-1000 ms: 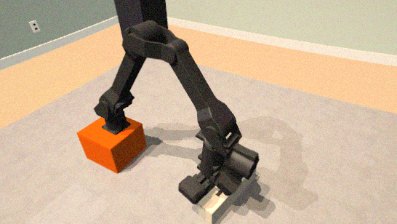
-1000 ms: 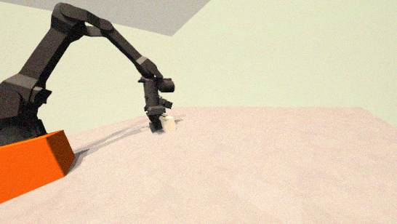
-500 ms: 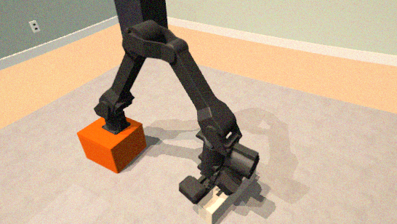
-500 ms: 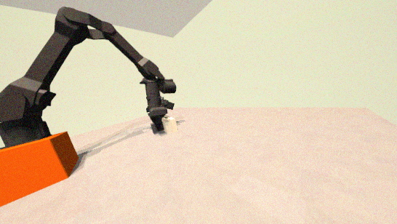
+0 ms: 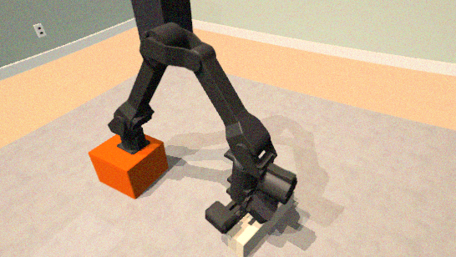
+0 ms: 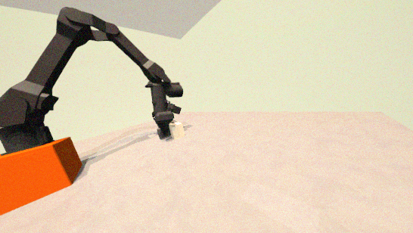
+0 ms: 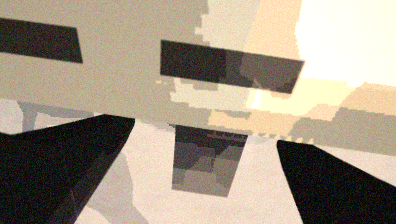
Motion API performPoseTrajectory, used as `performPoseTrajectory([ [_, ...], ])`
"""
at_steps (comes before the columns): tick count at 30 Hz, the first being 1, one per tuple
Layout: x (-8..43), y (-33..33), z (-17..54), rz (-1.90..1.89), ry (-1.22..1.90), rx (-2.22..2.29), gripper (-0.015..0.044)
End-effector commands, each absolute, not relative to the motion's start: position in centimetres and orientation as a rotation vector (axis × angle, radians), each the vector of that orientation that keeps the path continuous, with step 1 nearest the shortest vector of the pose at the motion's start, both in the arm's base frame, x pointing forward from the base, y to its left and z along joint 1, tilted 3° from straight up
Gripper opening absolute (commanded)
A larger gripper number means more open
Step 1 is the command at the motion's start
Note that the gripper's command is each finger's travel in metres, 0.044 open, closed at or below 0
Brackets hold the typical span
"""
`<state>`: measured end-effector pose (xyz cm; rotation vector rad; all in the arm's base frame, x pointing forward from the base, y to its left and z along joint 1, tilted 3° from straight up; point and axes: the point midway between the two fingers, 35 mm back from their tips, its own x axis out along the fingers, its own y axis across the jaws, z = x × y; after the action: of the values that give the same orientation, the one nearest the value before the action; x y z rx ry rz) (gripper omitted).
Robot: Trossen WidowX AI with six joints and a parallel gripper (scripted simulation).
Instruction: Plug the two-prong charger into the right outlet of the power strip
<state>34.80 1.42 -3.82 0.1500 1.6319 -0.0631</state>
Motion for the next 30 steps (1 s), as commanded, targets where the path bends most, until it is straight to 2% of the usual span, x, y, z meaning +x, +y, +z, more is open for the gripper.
performPoseTrajectory([
  [1,34.68,1.44,-3.81,-0.064,1.628,0.150,0.0440],
  [30,34.01,1.54,-3.87,-0.064,1.606,0.149,0.0440],
])
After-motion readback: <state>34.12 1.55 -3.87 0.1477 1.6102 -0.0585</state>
